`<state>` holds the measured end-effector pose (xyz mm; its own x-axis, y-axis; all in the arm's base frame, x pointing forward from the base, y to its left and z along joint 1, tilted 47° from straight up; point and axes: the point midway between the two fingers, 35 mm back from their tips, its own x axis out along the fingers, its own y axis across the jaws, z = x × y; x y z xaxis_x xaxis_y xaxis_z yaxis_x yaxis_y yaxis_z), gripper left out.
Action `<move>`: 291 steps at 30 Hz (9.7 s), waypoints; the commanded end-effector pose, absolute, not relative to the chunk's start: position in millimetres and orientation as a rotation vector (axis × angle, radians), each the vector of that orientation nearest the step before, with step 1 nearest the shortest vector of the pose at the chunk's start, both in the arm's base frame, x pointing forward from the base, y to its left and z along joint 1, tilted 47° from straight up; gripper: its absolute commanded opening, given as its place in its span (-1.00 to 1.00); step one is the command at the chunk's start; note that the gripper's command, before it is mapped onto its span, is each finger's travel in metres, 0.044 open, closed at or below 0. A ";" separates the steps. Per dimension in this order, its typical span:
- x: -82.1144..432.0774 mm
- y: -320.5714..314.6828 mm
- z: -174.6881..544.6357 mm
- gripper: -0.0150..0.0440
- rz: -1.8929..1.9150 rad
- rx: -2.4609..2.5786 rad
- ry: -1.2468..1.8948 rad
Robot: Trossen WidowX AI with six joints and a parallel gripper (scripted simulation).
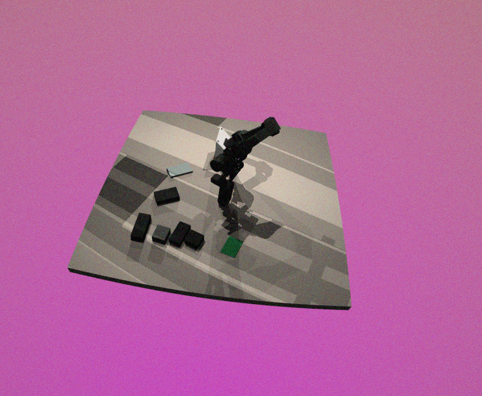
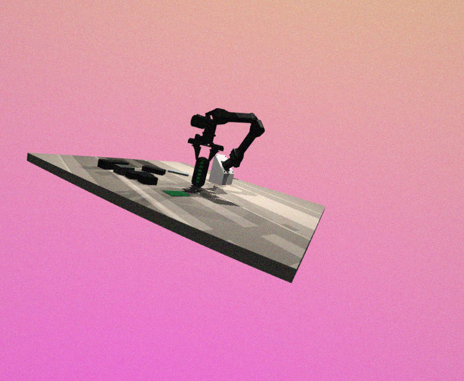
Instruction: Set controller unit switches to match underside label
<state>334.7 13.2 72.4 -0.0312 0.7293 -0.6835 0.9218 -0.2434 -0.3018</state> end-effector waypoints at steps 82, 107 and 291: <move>302.8 -26.7 11.8 0.65 -1.153 1.978 1.761; 295.3 -33.4 -5.4 0.65 -1.154 1.977 1.761; 291.7 -4.4 -40.3 1.00 -1.159 1.965 1.754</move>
<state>290.1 -6.9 -50.5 -0.0442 0.7082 -0.7046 0.9291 -0.2301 -0.2895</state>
